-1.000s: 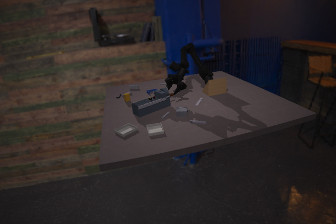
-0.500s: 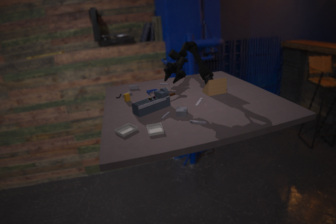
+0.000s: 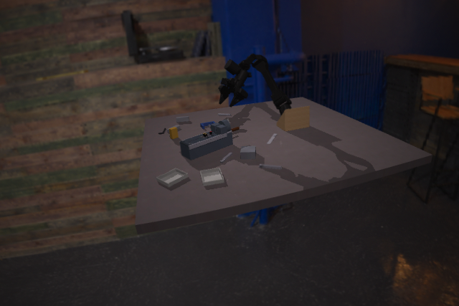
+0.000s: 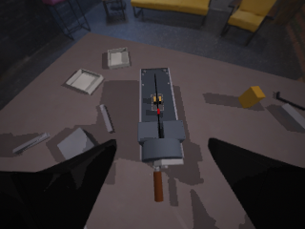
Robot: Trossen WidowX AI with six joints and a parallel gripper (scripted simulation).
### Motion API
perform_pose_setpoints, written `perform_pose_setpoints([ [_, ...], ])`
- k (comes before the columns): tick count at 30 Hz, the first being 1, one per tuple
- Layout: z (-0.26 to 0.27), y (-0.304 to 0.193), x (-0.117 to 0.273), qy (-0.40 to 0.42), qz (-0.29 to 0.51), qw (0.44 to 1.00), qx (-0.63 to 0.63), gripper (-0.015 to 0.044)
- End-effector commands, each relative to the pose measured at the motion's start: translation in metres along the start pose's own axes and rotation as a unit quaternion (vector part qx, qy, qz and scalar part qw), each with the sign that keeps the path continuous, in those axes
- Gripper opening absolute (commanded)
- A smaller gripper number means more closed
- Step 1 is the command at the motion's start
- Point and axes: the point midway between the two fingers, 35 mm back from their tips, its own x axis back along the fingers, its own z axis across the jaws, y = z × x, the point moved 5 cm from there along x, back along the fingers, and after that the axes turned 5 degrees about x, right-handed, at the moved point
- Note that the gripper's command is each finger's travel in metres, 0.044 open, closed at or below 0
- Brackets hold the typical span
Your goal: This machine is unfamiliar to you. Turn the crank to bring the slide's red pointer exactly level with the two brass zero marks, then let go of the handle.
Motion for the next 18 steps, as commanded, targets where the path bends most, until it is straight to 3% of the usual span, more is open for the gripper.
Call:
perform_pose_setpoints([
  [1,-0.001,0.015,-0.013,-0.01,0.017,1.0,-0.01,0.044],
  [18,-0.003,0.062,-0.058,-0.044,0.059,0.996,-0.048,0.044],
])
